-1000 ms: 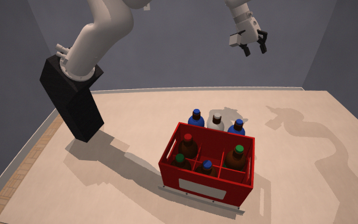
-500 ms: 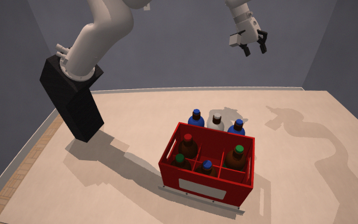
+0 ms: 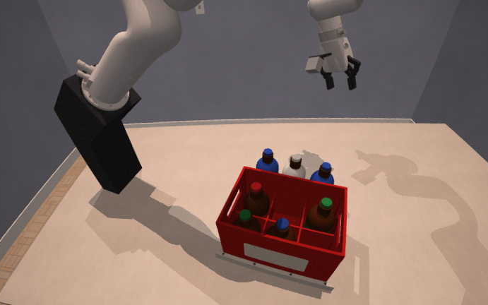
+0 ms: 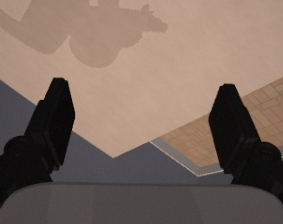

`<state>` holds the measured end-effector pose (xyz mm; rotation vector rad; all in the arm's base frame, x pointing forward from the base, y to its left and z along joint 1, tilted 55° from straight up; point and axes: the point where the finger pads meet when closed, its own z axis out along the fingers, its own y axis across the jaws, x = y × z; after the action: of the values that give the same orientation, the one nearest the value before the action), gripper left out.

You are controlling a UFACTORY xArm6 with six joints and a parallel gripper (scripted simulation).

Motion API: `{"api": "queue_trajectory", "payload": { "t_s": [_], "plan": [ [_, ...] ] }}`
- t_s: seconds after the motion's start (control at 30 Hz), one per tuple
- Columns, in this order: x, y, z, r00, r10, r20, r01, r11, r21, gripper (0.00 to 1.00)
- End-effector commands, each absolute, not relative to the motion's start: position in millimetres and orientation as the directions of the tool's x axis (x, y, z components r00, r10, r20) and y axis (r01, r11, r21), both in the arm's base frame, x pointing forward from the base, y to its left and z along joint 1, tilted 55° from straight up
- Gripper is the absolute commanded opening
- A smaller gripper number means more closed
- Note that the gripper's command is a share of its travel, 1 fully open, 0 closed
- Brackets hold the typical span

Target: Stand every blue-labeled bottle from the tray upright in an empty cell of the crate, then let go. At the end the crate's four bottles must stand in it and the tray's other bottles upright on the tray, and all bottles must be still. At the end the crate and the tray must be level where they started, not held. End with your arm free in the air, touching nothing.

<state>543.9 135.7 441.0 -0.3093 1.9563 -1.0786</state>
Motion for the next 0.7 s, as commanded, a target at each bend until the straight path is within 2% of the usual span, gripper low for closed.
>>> {"api": "queue_trajectory", "payload": {
  "t_s": [0.0,0.1,0.3,0.4,0.43,0.53,0.57,0.67],
  "plan": [
    [537,104,419,-0.655,-0.497,-0.57,0.142,0.66,-0.738,1.0],
    [537,104,419,-0.655,-0.497,-0.57,0.142,0.66,-0.738,1.0],
    [517,54,380,-0.738,-0.329,-0.589,0.14,0.779,-0.611,1.0],
    [517,54,380,-0.738,-0.329,-0.589,0.14,0.779,-0.611,1.0],
    [508,37,368,-0.759,-0.259,-0.597,0.155,0.82,-0.552,1.0],
    [508,37,368,-0.759,-0.259,-0.597,0.155,0.82,-0.552,1.0],
    [499,22,357,-0.774,-0.181,-0.606,0.179,0.857,-0.484,1.0],
    [499,22,357,-0.774,-0.181,-0.606,0.179,0.857,-0.484,1.0]
  ]
}}
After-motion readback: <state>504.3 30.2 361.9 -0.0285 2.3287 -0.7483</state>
